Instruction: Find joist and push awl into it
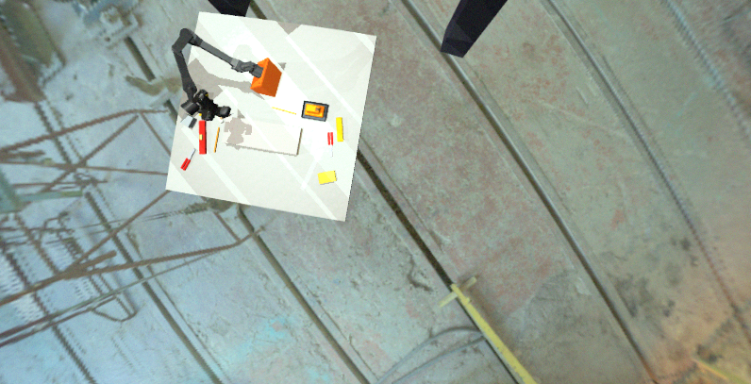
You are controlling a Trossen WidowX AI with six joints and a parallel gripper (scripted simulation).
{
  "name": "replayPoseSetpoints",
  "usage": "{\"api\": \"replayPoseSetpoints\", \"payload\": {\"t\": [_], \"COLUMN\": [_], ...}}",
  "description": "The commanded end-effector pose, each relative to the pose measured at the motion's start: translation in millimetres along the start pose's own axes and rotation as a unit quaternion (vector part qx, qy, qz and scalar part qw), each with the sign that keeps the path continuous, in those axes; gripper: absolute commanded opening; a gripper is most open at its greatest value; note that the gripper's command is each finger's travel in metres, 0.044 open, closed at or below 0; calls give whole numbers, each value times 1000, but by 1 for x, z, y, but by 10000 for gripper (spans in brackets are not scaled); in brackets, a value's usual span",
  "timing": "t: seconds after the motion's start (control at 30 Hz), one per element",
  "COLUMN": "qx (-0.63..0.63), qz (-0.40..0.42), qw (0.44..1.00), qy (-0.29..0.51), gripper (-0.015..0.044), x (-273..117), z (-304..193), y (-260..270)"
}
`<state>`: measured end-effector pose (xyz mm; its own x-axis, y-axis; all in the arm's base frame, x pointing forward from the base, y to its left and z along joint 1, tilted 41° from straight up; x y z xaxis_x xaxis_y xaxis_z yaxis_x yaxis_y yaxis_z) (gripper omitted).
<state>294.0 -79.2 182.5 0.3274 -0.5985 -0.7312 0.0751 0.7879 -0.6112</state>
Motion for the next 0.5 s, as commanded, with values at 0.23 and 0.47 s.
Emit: {"api": "replayPoseSetpoints", "payload": {"t": [0.23,0.47], "qx": [12,15], "qz": [31,45], "qw": [986,967], "qy": [-166,-251], "gripper": [0,0], "x": [-19,-32], "z": [13,17], "y": [28,40]}}
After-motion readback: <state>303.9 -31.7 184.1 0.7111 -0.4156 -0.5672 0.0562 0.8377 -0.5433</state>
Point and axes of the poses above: the point midway between the two fingers, 35 mm back from their tips, its own x axis out along the fingers, its own y axis across the jaws, z = x × y, the point moved 7 cm from there along -x, back along the fingers, and after that the axes turned 12 degrees about x, right-handed, at the moved point
